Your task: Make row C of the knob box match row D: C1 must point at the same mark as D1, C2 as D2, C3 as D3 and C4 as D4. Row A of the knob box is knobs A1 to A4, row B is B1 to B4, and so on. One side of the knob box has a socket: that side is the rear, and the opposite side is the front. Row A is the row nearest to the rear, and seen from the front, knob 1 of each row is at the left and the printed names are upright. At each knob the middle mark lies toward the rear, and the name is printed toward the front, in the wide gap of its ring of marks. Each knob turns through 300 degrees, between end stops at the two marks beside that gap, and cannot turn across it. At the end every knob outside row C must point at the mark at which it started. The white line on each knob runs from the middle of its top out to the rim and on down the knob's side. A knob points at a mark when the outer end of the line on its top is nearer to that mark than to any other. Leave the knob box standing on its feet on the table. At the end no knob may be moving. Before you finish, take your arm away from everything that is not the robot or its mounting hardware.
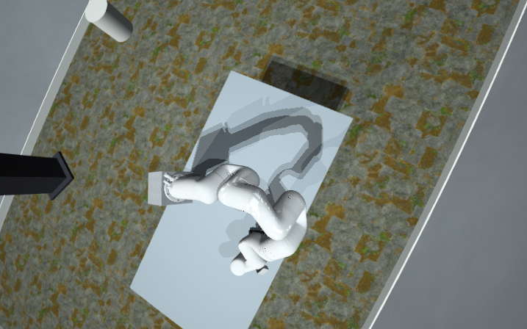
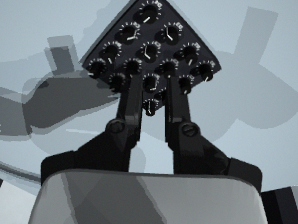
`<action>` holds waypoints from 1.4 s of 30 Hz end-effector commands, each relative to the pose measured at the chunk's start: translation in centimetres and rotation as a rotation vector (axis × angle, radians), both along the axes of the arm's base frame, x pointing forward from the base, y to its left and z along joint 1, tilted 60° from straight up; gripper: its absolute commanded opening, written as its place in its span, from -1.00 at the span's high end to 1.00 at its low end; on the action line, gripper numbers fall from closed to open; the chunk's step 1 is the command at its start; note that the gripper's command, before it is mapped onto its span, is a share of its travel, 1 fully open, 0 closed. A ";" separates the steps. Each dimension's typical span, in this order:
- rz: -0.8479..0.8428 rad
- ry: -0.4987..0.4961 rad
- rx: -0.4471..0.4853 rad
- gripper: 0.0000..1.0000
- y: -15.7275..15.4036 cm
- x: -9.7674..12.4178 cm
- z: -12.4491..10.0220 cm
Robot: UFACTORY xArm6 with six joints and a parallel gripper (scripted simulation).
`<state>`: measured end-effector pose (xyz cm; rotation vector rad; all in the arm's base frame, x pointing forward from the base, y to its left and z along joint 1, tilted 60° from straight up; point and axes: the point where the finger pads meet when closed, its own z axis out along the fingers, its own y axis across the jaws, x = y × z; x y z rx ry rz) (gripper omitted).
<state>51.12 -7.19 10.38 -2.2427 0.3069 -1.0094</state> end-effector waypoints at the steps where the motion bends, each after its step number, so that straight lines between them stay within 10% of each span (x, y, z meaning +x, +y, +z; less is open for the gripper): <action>1: -0.069 0.084 0.111 0.61 0.0 0.2 0.7; 20: -0.313 0.310 0.466 0.61 0.3 0.6 2.9; 42: -0.353 0.347 0.525 0.61 0.4 0.7 3.3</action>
